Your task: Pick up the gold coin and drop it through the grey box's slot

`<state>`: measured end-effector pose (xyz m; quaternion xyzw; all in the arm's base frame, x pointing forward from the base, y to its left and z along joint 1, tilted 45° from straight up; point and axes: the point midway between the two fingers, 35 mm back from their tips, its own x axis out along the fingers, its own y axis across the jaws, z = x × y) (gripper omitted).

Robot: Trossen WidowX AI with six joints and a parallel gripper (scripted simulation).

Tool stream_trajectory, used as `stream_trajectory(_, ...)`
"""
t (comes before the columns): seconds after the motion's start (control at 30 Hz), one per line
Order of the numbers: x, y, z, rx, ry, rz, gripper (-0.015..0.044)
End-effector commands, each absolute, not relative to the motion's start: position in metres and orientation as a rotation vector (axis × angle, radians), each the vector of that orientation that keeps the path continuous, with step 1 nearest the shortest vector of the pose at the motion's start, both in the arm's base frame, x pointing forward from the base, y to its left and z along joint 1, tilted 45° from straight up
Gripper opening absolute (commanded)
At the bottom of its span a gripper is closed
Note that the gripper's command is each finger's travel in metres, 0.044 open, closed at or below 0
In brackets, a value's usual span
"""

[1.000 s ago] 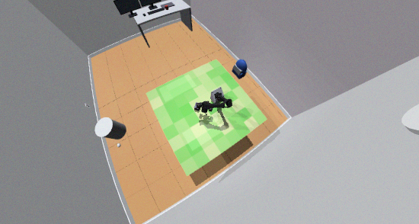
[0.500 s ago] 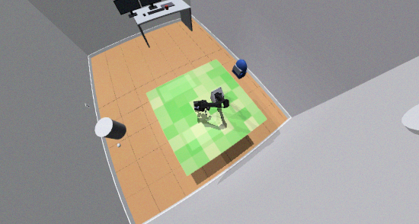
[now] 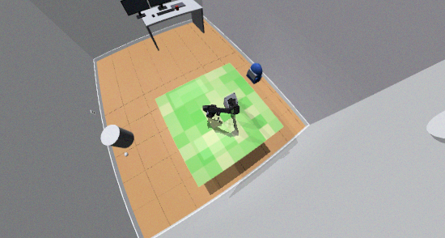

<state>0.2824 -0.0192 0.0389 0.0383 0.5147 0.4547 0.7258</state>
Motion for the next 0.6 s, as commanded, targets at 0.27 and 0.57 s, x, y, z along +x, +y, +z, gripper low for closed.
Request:
stream_trajectory(0.27, 0.294, -0.044, 0.018, 0.07, 1.126, 0.999, 0.0)
stream_trajectory(0.57, 0.298, -0.059, 0.001, 0.07, 1.124, 1.001, 0.0)
